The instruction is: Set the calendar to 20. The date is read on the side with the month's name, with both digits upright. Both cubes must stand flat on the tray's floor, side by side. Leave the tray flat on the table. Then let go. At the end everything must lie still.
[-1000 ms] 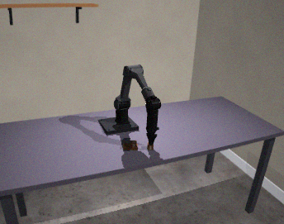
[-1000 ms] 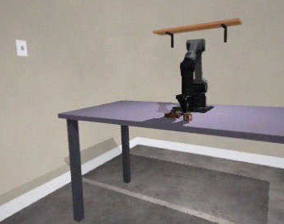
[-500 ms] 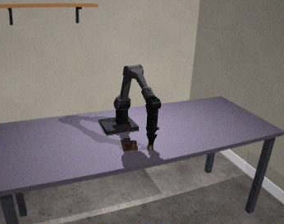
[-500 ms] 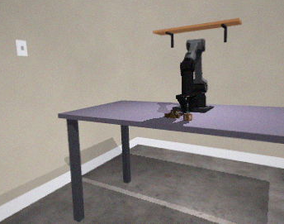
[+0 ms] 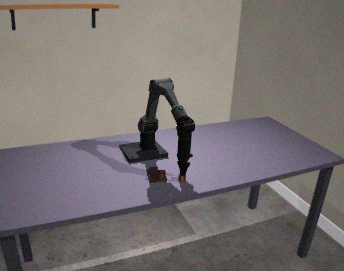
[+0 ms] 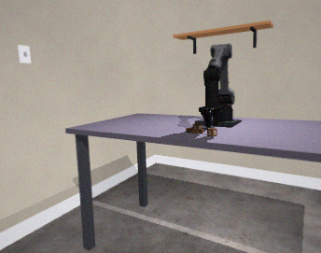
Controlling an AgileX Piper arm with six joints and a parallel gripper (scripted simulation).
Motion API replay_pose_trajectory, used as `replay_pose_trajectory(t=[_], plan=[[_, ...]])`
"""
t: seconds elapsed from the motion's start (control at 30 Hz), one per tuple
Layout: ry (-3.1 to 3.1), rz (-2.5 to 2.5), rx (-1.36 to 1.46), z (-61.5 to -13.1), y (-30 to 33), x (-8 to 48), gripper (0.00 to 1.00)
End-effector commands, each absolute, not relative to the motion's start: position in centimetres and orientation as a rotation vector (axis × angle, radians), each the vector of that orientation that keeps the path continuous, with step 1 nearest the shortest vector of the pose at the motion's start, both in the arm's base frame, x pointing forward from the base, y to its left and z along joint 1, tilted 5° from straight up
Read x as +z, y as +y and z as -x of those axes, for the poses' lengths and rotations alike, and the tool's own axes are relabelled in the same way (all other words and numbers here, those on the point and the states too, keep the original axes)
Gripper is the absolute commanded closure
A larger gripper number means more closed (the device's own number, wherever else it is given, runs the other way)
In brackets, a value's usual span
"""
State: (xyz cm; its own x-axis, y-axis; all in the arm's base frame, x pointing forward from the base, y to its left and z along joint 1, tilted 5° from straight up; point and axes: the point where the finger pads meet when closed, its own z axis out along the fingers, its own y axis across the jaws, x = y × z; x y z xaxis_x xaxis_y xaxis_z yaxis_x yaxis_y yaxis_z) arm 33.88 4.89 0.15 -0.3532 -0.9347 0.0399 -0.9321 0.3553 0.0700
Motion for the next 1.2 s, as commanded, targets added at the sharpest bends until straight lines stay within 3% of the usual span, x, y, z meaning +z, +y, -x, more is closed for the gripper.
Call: replay_pose_trajectory(t=[0.0,1.17], plan=[[-2.524,-1.742,-0.056,-33.8,4.8,0.0,0.39],[-2.524,-1.742,-0.056,-33.6,4.8,-2.9,0.39]])
